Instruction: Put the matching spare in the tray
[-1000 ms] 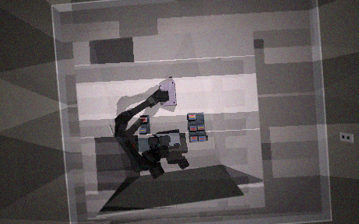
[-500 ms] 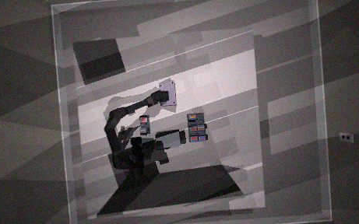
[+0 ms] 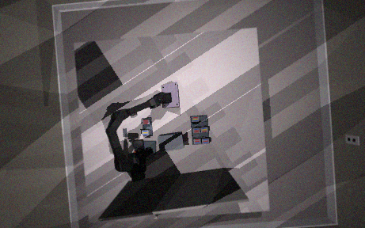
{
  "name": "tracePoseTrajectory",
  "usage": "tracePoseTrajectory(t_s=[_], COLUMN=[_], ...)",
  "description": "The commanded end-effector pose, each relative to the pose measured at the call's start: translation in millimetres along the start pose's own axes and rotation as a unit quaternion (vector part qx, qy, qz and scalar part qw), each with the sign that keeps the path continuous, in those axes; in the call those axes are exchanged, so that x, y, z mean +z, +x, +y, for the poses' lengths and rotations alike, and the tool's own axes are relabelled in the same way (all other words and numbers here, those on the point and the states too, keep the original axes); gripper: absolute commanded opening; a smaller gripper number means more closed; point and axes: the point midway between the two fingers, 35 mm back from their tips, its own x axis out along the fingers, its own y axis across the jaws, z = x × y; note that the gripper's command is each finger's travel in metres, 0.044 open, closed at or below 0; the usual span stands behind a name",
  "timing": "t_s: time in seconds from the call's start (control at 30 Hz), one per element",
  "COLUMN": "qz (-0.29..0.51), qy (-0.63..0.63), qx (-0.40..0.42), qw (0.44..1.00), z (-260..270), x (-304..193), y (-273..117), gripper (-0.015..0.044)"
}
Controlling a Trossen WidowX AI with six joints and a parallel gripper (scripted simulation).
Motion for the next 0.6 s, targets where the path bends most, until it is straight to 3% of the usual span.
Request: tracePoseTrajectory(t_s=[0.0,0.57], qz=[0.002,0.001], qy=[0.000,0.001], qx=[-0.002,-0.002], qw=[1.000,1.000], z=[0,-2], x=[-2,-1], y=[2,15], gripper=[0.0000,0.0000])
